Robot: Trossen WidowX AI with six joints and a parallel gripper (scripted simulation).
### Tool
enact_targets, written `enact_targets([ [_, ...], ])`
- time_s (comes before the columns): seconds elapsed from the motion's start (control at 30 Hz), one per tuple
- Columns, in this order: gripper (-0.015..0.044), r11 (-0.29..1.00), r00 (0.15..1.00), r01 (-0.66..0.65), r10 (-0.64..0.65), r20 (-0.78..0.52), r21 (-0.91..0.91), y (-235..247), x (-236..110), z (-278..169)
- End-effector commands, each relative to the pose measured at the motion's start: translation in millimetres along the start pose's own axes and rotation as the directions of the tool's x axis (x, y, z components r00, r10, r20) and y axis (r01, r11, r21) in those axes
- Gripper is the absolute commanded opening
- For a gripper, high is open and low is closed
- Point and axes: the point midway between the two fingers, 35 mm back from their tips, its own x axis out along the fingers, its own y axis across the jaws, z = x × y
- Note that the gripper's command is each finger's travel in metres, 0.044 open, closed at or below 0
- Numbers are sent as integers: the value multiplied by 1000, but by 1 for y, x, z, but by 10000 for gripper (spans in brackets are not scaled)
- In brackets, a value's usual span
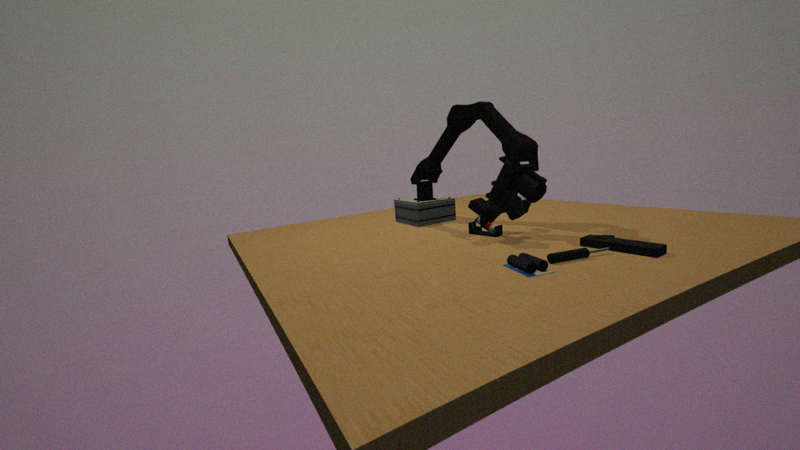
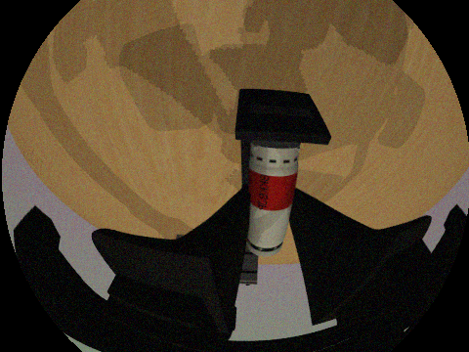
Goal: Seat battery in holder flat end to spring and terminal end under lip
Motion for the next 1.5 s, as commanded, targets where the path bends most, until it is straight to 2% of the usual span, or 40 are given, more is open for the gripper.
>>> enact_targets([
  [0.0, 78, 1000, 1000, -2, 2, 16, 4, 0, -3, 7],
  [1.47, 78, 1000, 983, -10, 9, 181, 3, -1, 4, 8],
])
